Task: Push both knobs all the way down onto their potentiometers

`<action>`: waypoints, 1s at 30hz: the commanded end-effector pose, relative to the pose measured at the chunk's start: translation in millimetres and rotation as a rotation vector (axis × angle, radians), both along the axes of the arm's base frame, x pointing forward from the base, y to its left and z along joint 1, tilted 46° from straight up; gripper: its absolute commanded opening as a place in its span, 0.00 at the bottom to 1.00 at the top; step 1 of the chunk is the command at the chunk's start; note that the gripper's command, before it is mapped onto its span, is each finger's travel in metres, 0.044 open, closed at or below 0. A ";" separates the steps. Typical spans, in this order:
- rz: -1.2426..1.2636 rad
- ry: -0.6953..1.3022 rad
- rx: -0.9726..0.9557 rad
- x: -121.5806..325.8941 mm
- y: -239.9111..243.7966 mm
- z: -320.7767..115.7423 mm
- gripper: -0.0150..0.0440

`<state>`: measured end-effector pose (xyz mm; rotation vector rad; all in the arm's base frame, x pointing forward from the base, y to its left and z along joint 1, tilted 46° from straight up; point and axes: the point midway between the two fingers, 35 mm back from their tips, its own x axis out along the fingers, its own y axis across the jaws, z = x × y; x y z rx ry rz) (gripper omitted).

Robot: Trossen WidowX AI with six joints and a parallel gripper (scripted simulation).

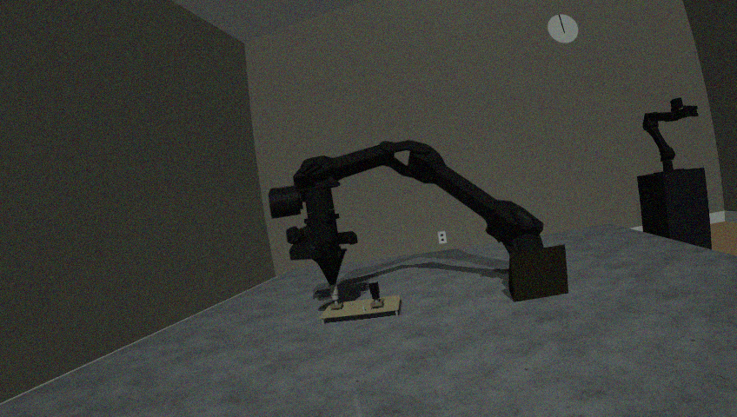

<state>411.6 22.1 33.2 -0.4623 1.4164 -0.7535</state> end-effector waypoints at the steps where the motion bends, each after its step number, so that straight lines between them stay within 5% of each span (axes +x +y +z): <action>1: -0.014 0.002 -0.002 0.9 -8.3 -5.1 0.25; 30: -0.014 0.002 -0.002 0.8 -12.8 -9.5 0.25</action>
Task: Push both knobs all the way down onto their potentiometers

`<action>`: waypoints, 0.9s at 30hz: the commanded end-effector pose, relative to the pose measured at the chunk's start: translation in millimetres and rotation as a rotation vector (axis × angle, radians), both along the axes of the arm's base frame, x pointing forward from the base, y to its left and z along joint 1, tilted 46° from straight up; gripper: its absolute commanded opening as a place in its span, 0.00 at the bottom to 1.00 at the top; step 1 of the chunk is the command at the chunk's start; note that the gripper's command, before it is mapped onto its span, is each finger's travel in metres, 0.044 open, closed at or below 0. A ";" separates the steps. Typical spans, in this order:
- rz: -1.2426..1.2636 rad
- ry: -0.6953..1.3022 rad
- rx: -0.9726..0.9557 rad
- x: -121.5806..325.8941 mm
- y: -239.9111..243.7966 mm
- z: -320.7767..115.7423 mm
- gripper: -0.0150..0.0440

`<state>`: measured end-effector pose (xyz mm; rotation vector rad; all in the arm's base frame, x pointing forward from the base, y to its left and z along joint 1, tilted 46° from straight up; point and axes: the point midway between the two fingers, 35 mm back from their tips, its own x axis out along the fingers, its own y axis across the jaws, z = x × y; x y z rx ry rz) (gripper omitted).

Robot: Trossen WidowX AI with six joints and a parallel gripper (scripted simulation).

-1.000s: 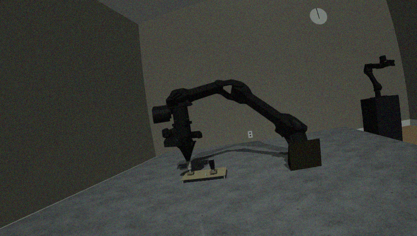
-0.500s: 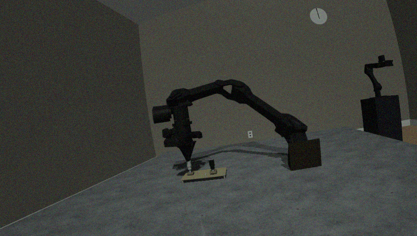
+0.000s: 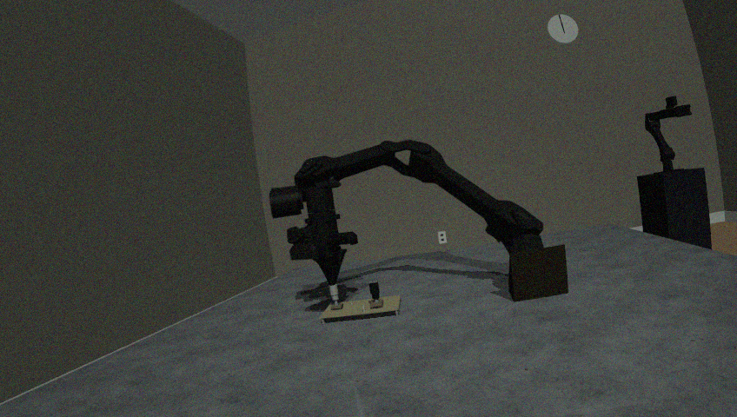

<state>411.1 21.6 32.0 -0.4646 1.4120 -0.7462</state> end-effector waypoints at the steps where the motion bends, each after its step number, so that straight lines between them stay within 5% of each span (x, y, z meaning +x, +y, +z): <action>1: -0.022 0.004 -0.004 1.3 -12.2 -8.3 0.25; 27: -0.022 0.004 -0.004 1.1 -16.7 -12.7 0.25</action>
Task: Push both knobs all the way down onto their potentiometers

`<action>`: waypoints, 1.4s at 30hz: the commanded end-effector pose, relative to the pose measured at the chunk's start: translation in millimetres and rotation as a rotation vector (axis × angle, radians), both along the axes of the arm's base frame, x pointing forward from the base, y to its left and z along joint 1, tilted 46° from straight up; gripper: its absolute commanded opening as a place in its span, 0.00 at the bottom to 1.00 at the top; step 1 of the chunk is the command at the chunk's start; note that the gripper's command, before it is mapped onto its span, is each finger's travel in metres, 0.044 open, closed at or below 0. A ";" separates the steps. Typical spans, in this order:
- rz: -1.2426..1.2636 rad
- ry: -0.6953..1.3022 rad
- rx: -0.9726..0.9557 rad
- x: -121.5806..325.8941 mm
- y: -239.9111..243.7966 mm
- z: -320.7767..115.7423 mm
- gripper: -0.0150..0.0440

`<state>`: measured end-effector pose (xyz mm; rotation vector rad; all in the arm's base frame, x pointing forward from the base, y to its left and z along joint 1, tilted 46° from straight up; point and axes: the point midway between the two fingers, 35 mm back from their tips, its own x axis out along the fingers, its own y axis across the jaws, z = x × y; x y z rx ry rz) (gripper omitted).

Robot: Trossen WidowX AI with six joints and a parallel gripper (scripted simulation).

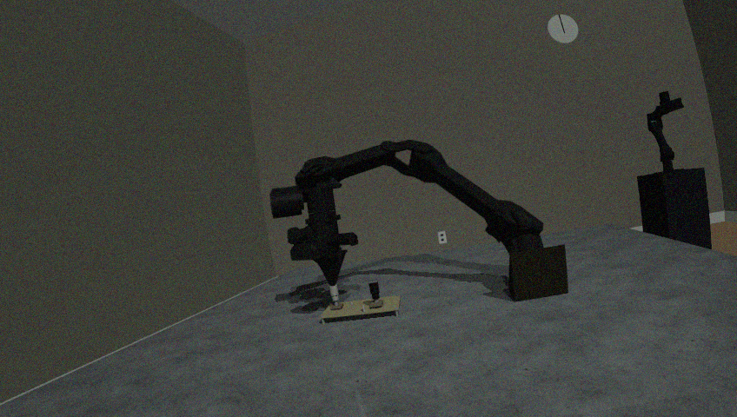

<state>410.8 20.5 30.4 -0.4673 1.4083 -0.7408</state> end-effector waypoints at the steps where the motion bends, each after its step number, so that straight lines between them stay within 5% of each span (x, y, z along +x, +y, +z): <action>1: -0.028 0.006 -0.005 1.5 -15.6 -11.1 0.25; 42: -0.028 0.006 -0.005 1.4 -18.2 -13.6 0.25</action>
